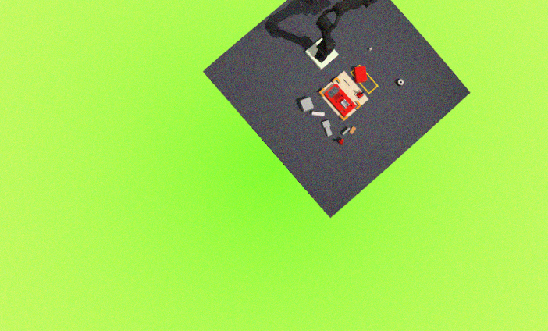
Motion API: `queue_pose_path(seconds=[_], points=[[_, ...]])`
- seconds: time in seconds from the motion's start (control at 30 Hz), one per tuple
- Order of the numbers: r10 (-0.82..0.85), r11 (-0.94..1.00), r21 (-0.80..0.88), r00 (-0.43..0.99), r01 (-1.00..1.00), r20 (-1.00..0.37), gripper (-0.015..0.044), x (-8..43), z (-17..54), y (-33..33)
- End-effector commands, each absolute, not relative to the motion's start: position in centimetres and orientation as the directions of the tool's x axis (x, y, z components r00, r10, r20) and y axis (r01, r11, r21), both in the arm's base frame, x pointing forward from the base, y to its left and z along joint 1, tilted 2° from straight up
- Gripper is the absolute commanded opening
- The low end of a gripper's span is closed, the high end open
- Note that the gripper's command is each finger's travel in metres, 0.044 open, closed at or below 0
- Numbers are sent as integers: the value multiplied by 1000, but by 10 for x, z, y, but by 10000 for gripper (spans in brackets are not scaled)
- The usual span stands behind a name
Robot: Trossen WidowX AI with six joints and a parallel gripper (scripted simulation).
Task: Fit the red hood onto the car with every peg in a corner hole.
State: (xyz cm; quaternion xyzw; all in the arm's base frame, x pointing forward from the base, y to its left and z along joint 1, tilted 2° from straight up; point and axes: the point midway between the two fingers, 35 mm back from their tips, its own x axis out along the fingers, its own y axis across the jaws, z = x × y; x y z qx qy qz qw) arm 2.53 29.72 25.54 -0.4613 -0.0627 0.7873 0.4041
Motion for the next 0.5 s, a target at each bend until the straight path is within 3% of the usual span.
queue_pose_path(seconds=[0.0,0.23,0.37,0.47], points=[[694,-663,-468,-245,-584,-677,246,26,255,297],[658,-473,-275,-129,-837,-742,430,78,230,289],[625,-292,-153,-67,-944,-778,440,107,217,281],[574,-21,-12,-2,-1000,-819,440,141,203,268]])
